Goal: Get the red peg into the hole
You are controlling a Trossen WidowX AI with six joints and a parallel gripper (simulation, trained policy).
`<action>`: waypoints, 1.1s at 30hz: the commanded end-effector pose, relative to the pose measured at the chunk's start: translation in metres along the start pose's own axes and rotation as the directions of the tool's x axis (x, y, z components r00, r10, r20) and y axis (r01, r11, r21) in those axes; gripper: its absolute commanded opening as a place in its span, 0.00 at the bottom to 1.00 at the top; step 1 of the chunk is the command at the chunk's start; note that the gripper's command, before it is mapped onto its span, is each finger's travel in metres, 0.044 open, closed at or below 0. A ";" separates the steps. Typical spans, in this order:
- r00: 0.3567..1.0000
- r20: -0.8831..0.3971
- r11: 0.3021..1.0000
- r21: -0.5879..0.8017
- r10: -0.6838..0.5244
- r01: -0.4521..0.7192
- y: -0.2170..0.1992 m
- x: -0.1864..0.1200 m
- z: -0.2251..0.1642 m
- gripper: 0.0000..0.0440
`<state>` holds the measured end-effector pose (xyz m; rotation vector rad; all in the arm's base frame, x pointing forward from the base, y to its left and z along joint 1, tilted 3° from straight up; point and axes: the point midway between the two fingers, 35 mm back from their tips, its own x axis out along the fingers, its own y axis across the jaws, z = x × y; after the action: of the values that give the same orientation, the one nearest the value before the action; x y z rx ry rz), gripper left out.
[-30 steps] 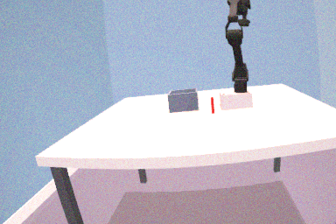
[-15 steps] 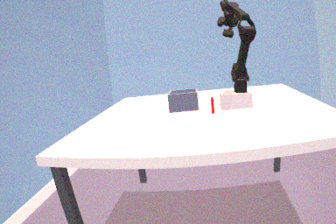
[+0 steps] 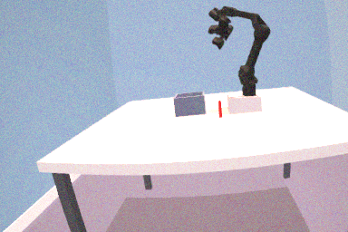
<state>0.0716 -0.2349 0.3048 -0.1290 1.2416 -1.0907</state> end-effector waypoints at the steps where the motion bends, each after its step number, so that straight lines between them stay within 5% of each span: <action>1: 0.999 0.010 0.999 0.003 0.049 -0.049 0.023 0.001 0.009 1.00; 17: 0.951 0.041 0.952 0.015 0.306 -0.307 0.160 -0.027 0.033 1.00; 33: 0.892 -0.080 0.896 0.058 0.444 -0.441 0.273 -0.065 -0.016 1.00</action>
<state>0.2271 -0.0497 0.1844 0.2121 1.2317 -0.7257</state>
